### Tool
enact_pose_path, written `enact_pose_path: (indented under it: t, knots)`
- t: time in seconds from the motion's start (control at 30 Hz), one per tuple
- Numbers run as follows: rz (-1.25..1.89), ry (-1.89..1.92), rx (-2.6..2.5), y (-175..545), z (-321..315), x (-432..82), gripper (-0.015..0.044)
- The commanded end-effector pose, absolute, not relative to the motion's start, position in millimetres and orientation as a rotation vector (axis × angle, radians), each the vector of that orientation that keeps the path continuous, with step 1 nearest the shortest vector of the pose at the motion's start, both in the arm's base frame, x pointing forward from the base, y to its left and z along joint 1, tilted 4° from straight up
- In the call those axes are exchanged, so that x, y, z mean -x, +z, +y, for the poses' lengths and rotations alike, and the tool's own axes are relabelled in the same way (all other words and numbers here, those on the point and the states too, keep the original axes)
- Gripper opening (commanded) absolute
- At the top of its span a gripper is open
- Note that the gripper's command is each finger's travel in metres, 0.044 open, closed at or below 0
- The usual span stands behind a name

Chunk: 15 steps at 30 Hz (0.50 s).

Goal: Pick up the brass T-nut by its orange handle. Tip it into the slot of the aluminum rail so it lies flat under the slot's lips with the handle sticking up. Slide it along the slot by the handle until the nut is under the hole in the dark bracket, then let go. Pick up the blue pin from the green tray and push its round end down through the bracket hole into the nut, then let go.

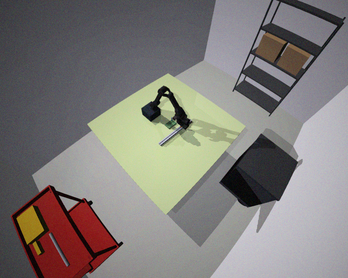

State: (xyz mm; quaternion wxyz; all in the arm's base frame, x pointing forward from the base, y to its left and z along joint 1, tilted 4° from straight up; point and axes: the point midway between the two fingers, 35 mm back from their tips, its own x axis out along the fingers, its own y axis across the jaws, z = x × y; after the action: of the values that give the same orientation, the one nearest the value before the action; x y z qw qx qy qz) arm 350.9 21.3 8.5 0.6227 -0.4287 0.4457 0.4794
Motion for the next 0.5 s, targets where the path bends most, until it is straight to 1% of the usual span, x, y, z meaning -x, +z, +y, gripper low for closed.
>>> enact_pose_path:
  t: [0.0,0.23,0.47]
  knots:
    - [1.024,1.101,0.985,8.5,21.3,-350.9,-0.015]
    - [1.024,1.101,0.985,8.5,21.3,-350.9,-0.015]
    - [1.024,1.101,0.985,8.5,21.3,-350.9,0.0034]
